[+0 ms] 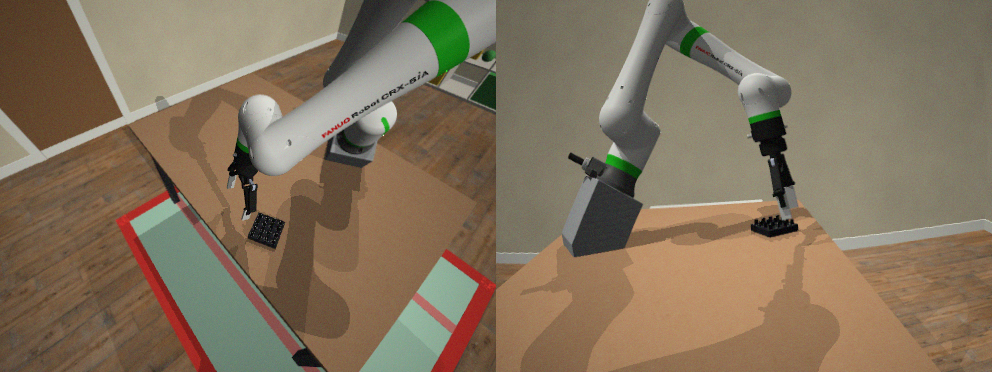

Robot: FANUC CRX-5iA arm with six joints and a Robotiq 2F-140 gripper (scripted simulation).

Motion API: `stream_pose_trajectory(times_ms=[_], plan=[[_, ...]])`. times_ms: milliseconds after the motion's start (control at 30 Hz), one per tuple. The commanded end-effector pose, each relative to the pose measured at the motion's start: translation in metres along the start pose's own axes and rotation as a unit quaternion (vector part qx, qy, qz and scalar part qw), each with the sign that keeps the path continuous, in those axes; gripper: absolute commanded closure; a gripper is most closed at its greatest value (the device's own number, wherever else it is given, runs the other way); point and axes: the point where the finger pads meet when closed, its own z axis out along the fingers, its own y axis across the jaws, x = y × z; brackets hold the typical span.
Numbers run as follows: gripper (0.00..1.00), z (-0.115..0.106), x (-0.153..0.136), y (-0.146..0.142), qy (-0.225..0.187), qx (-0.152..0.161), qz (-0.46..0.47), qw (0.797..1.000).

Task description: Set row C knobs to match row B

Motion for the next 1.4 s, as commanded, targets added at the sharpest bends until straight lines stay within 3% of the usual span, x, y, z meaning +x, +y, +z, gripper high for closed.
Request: stream_pose_trajectory(times_ms=[0,167,400,633,1367], plan=[[0.00,-0.005,-0.022,-0.024,-0.023,0.008,-0.074,0.997],[0.00,-0.014,-0.053,-0.050,-0.054,0.021,-0.179,0.982],[0.00,-0.028,-0.094,-0.076,-0.090,0.039,-0.313,0.945],[0.00,-0.031,-0.102,-0.080,-0.097,0.043,-0.341,0.934],[0.00,-0.031,-0.103,-0.080,-0.098,0.043,-0.342,0.934]])
